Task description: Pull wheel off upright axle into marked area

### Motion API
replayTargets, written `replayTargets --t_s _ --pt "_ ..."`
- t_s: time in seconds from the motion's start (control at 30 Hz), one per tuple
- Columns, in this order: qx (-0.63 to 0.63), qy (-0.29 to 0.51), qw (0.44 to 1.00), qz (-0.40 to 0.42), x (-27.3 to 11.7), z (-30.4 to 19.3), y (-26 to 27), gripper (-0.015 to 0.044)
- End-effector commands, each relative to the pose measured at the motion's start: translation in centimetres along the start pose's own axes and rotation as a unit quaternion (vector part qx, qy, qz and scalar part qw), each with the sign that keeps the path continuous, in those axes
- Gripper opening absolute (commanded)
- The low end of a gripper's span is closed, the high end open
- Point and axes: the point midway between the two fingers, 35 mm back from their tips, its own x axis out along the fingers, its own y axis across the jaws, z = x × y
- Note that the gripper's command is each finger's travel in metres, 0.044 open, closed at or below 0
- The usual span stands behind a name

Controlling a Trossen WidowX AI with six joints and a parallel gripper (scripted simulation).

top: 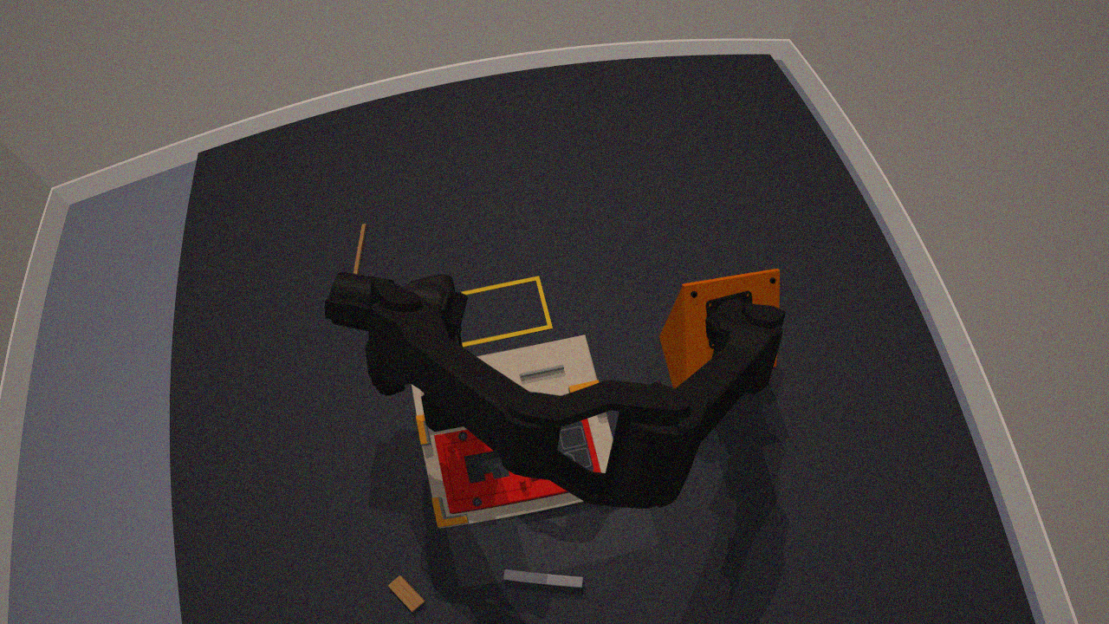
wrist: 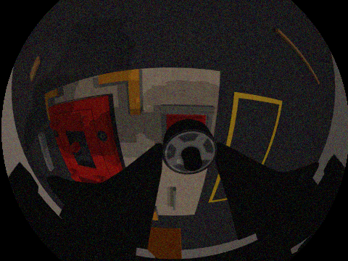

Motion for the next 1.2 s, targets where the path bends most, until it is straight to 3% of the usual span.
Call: replayTargets --t_s 0.0,1.17 --pt "-0.003 -0.002 1.0 -0.001 -0.3 0.1 0.0 0.0" --pt "-0.001 -0.003 1.0 -0.001 -1.4 0.1 -0.1 0.0"
